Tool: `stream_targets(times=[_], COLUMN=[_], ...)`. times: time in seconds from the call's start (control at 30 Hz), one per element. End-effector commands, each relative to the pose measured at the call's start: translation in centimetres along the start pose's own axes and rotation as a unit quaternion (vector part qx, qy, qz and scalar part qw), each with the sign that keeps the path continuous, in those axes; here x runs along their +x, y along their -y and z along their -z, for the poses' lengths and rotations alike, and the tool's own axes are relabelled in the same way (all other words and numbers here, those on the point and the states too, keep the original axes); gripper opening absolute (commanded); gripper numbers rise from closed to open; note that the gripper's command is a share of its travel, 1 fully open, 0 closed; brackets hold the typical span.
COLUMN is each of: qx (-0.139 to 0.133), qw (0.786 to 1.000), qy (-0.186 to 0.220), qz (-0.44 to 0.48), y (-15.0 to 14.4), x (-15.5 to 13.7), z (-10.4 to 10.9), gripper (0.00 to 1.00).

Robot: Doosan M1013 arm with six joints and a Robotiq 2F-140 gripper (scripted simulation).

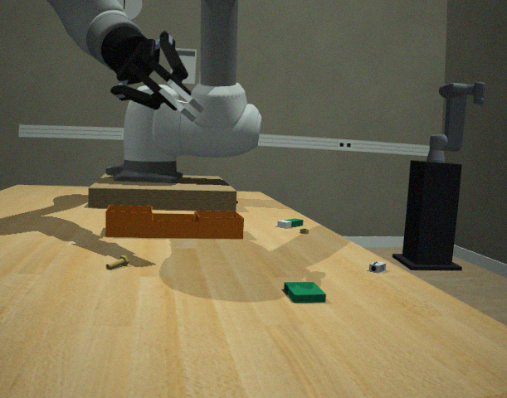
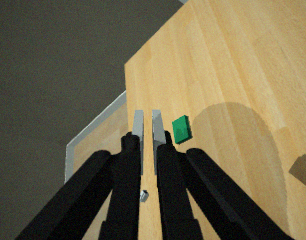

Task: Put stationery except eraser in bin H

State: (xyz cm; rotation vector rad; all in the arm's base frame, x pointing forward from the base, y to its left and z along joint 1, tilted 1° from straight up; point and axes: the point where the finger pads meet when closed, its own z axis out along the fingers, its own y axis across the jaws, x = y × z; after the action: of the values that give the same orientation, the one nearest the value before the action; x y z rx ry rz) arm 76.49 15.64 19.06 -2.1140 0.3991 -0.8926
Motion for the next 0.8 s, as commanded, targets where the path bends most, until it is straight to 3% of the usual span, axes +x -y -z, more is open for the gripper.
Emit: stream_targets(times=[0.0,0.2,0.23,0.33,0.37,0.47,0.5,0.6,0.77], qx=[0.005,0.008,0.009,0.009,0.007,0.007,0.004,0.003,-0.012], qw=[1.000,0.998,0.997,0.996,0.994,0.993,0.990,0.990,0.980], qy=[0.026,0.053,0.077,0.081,0.104,0.108,0.131,0.136,0.189], qz=[0.008,0.019,0.027,0.029,0.038,0.039,0.048,0.049,0.069], y=[1.5,2.7,3.0,3.5,3.8,4.0,4.2,4.6,4.9], x=[-1.9,-4.0,-4.7,-5.9,-6.6,-7.4,-8.1,-9.5,-12.7], z=[0.3,0.7,0.9,1.3,1.5,1.8,2.1,2.6,4.3], gripper=[0.15,0.15,0.15,0.15,0.15,0.15,0.15,0.15,0.15])
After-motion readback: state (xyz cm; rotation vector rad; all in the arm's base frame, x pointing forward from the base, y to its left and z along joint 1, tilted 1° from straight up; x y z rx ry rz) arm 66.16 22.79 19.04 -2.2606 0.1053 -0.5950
